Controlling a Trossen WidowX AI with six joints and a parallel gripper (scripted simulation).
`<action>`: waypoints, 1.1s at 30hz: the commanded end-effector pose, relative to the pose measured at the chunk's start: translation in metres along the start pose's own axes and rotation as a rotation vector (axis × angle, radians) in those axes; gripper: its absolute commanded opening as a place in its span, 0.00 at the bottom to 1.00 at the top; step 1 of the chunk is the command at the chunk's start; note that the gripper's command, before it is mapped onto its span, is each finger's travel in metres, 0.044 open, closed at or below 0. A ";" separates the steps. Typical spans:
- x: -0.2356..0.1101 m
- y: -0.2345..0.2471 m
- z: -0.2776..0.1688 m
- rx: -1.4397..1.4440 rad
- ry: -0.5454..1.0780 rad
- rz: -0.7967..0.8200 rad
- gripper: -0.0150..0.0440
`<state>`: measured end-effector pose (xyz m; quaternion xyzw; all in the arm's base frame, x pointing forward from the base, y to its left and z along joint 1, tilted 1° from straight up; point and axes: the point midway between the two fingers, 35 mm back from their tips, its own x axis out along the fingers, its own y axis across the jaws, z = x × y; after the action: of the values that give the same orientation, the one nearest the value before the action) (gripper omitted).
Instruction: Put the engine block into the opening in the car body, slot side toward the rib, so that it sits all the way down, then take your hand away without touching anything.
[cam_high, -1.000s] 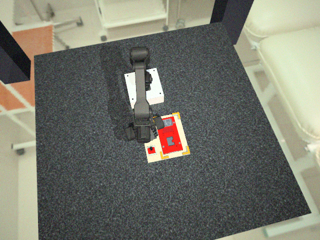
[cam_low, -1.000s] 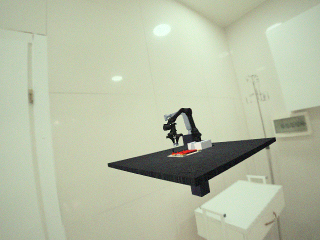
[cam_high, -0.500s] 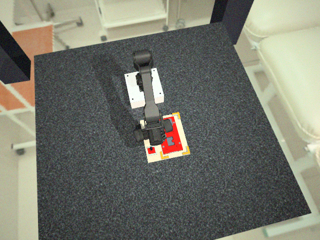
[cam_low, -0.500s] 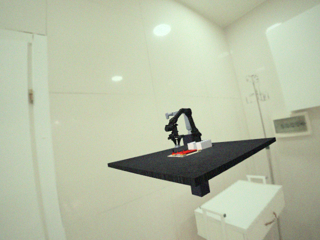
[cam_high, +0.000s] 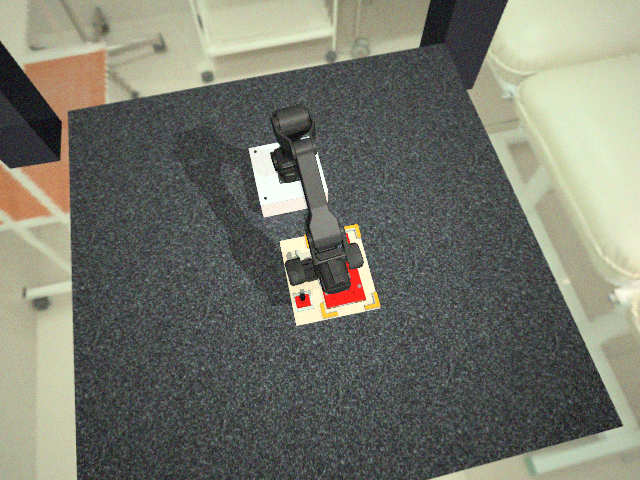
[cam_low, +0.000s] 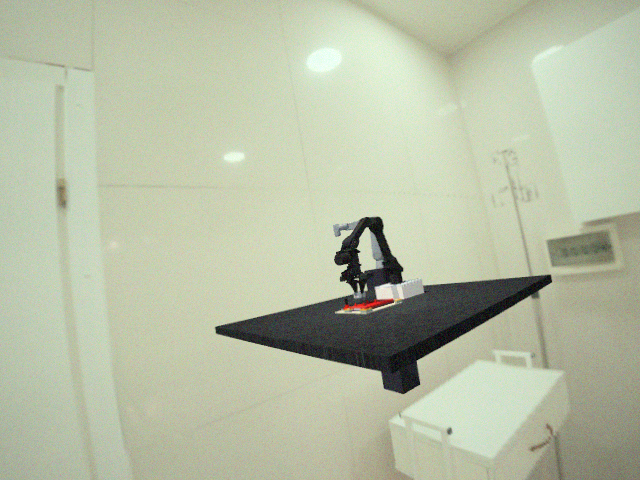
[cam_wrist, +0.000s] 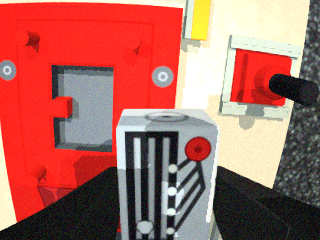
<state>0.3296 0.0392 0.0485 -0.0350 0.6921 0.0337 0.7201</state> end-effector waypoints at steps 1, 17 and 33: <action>0.001 0.012 0.007 0.016 -0.014 -0.003 0.25; 0.012 0.046 0.013 0.066 -0.015 0.003 0.39; 0.012 0.046 0.014 0.067 -0.015 0.003 0.52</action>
<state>0.3369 0.0863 0.0355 -0.0081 0.6903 0.0118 0.7234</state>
